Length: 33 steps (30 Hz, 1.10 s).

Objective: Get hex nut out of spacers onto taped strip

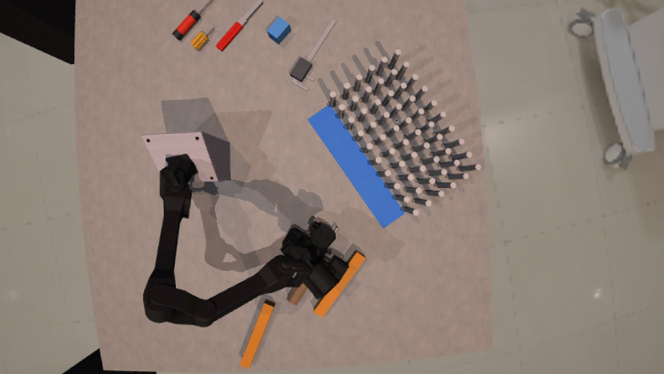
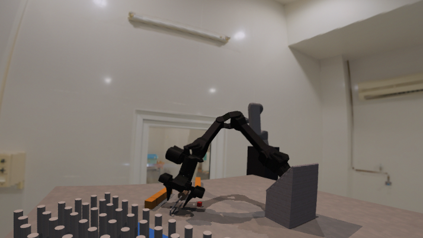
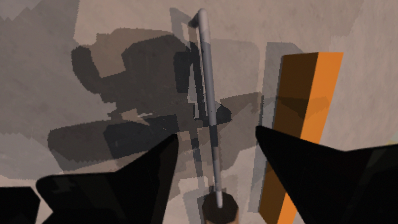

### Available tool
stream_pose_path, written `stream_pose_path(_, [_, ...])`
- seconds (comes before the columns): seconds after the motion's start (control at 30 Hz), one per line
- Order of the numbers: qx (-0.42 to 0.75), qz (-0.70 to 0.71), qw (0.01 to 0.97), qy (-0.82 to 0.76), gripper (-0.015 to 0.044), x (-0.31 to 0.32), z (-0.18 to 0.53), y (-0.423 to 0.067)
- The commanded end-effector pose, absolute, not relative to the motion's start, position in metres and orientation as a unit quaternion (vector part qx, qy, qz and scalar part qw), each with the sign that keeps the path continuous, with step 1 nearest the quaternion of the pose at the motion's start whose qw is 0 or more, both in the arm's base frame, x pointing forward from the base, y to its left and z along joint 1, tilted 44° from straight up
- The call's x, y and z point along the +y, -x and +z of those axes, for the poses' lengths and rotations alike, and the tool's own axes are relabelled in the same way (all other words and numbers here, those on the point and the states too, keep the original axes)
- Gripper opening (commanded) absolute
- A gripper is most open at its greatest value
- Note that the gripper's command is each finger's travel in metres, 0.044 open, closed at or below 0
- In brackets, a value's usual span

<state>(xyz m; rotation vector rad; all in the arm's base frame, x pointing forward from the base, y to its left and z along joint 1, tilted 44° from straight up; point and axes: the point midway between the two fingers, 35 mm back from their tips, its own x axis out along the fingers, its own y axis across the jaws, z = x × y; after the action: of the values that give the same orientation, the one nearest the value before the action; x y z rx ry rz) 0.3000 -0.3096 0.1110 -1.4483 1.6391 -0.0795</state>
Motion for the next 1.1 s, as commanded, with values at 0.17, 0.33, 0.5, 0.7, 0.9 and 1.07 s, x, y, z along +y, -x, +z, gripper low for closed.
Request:
stream_pose_path(0.17, [0.657, -0.043, 0.466, 0.591, 0.0440, -0.291, 0.133, -0.312])
stream_pose_path(0.33, [0.664, -0.034, 0.461, 0.588, 0.0440, -0.265, 0.158, -0.309])
stream_pose_path(0.5, [0.664, -0.032, 0.460, 0.588, 0.0440, -0.262, 0.162, -0.309])
stream_pose_path(0.7, [0.664, -0.032, 0.460, 0.588, 0.0440, -0.262, 0.162, -0.309])
stream_pose_path(0.9, [0.664, -0.032, 0.460, 0.588, 0.0440, -0.262, 0.162, -0.309])
stream_pose_path(1.07, [0.664, -0.032, 0.460, 0.588, 0.0440, -0.262, 0.162, -0.309])
